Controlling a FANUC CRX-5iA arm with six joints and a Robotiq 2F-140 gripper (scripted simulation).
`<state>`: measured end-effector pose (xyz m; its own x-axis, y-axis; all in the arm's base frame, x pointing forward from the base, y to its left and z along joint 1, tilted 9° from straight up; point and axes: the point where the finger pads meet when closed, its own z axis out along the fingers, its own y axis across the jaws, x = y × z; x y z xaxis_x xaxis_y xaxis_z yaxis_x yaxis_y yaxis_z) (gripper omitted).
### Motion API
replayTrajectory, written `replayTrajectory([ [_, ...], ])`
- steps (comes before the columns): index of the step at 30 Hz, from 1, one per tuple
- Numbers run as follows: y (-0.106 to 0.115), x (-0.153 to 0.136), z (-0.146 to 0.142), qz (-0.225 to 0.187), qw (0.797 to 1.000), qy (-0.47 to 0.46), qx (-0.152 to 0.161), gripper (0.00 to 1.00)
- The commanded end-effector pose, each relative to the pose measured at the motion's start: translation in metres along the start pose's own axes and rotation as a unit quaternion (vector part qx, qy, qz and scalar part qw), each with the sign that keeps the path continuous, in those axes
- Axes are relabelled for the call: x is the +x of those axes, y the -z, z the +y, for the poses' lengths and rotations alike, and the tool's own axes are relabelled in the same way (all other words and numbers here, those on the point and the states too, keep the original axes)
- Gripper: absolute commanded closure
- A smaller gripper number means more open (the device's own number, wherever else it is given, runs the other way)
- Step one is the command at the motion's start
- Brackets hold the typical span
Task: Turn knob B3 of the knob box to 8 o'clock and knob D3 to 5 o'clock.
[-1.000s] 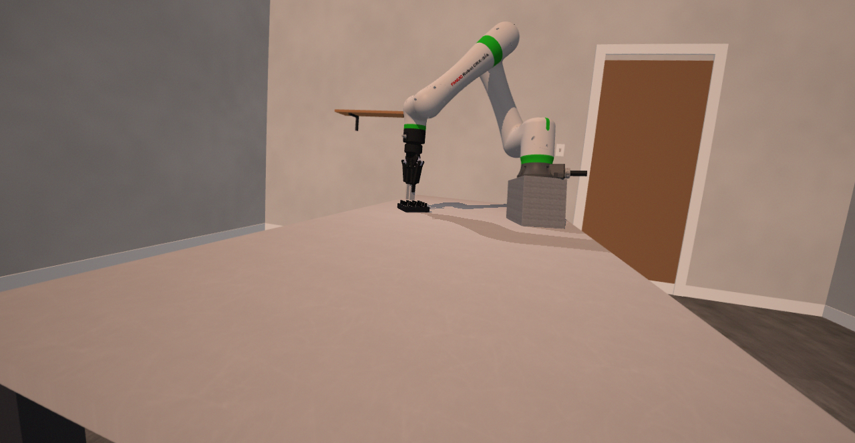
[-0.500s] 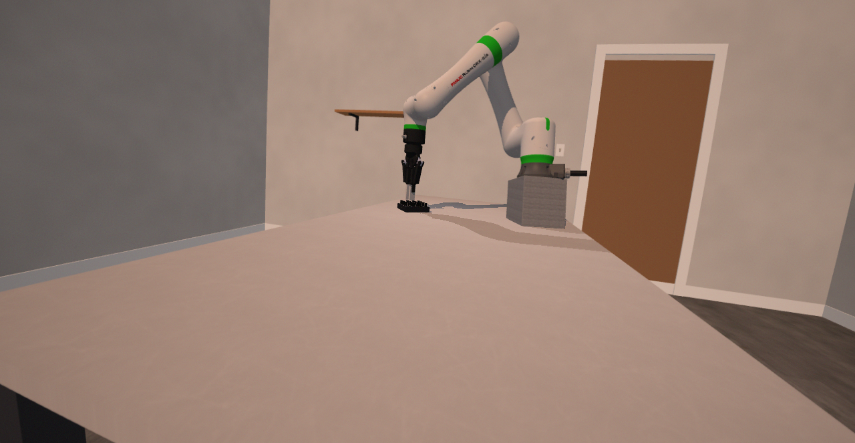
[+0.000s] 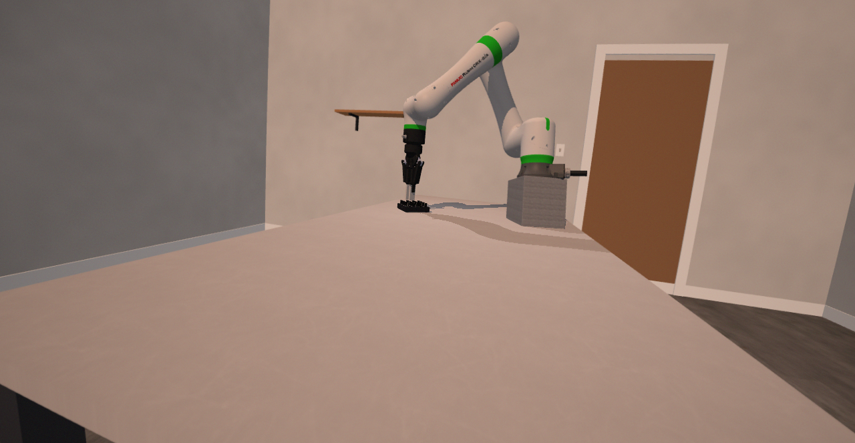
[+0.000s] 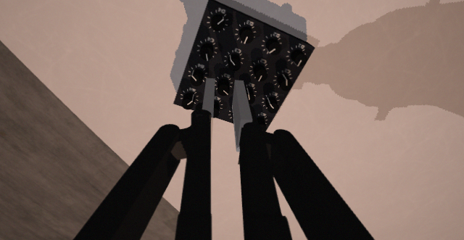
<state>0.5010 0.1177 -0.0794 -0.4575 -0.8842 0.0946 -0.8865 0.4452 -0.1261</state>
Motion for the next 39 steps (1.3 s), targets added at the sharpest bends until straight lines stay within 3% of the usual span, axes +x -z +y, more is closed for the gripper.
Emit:
replayTrajectory([
  [1, 0.000, 0.000, 0.000, 0.000, 1.000, 0.000, 0.000, 0.88],
  [39, -0.013, 0.000, 0.000, 0.000, 1.000, 0.000, 0.000, 0.88],
])
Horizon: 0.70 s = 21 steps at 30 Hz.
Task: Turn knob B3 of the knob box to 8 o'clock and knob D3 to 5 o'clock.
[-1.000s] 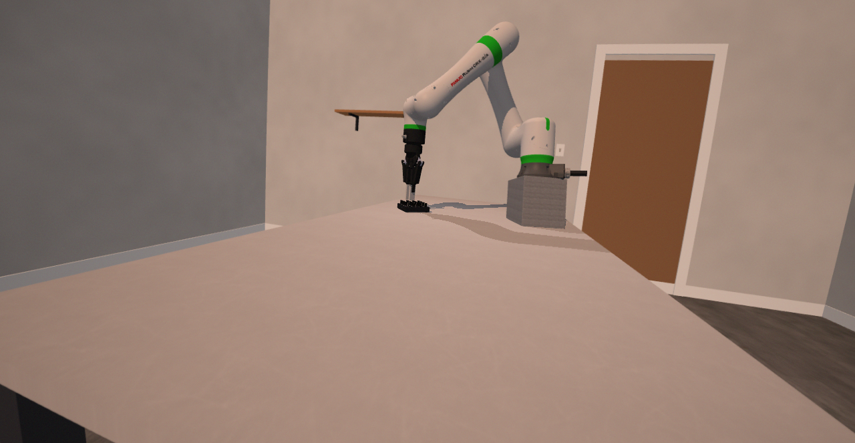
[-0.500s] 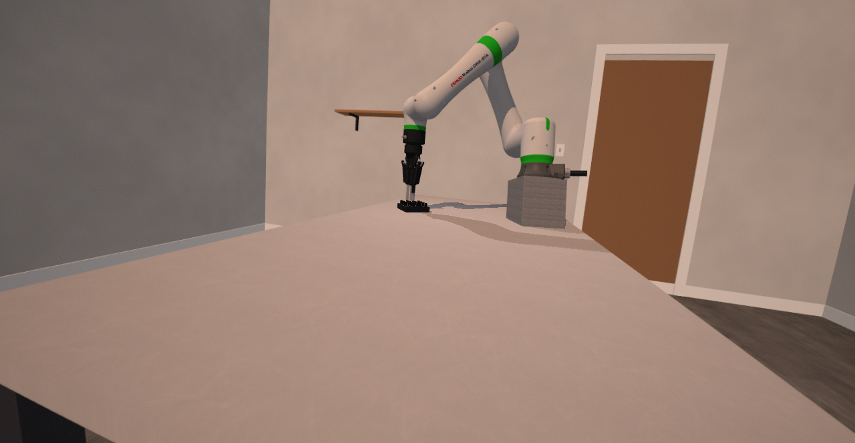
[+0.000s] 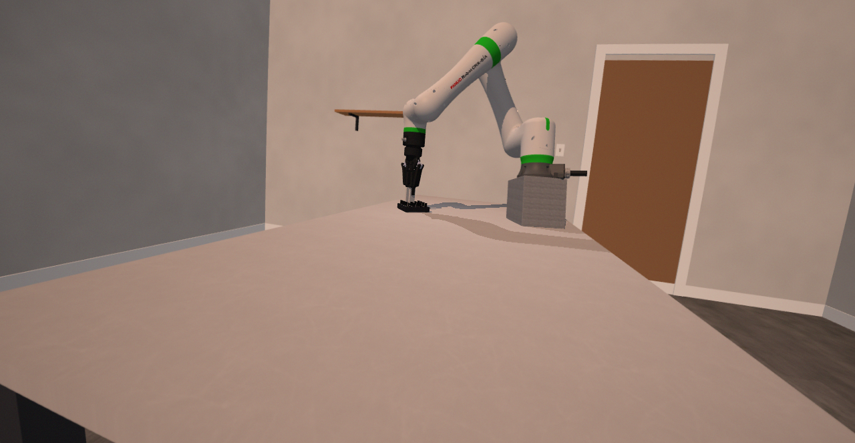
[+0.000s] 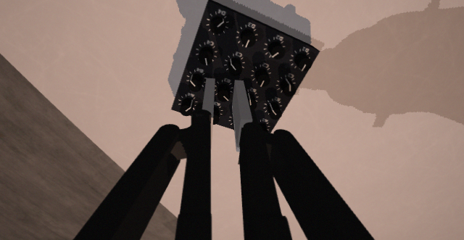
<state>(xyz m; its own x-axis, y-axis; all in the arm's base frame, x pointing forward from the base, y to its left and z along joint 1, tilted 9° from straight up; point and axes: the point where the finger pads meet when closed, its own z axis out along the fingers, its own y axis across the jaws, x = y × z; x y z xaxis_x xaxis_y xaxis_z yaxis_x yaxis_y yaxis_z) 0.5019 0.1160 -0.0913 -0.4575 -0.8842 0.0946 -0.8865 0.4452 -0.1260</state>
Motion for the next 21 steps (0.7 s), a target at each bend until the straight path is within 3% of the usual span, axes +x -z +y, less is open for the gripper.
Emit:
replayTrajectory([
  [1, -0.0008, -0.0002, -0.0002, 0.000, 1.000, 0.000, 0.000, 0.88],
  [21, -0.0018, -0.0001, -0.0002, 0.000, 1.000, 0.000, 0.000, 0.88],
])
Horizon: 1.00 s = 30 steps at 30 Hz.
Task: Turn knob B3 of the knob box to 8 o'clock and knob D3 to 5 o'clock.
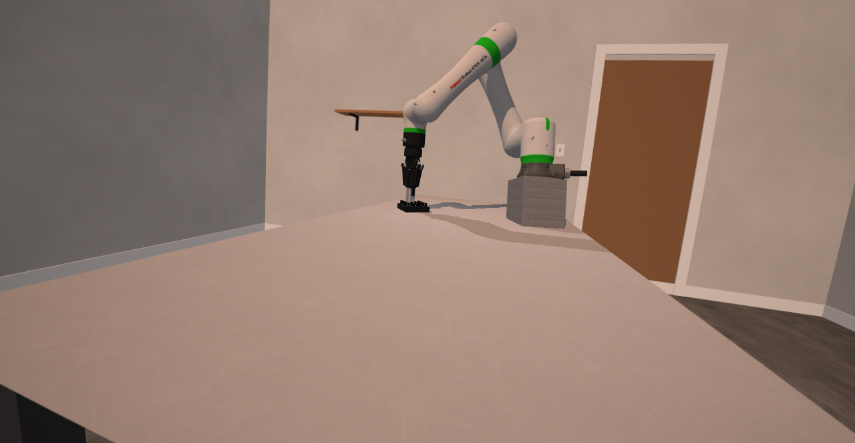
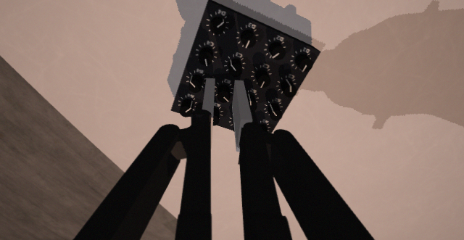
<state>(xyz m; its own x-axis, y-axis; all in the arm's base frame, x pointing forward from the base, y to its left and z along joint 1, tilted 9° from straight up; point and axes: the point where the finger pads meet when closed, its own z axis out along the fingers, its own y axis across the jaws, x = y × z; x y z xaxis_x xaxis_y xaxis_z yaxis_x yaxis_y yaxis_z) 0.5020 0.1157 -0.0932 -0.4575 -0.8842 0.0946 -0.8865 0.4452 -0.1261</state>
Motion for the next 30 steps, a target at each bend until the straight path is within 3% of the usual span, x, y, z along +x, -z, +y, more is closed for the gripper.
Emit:
replayTrajectory([
  [1, 0.0002, -0.0001, -0.0001, 0.000, 1.000, 0.000, 0.000, 0.88],
  [21, 0.0002, -0.0001, -0.0001, 0.000, 1.000, 0.000, 0.000, 0.88],
  [22, 0.0002, -0.0001, -0.0001, 0.000, 1.000, 0.000, 0.000, 0.95],
  [30, 0.0002, -0.0001, -0.0001, 0.000, 1.000, 0.000, 0.000, 0.95],
])
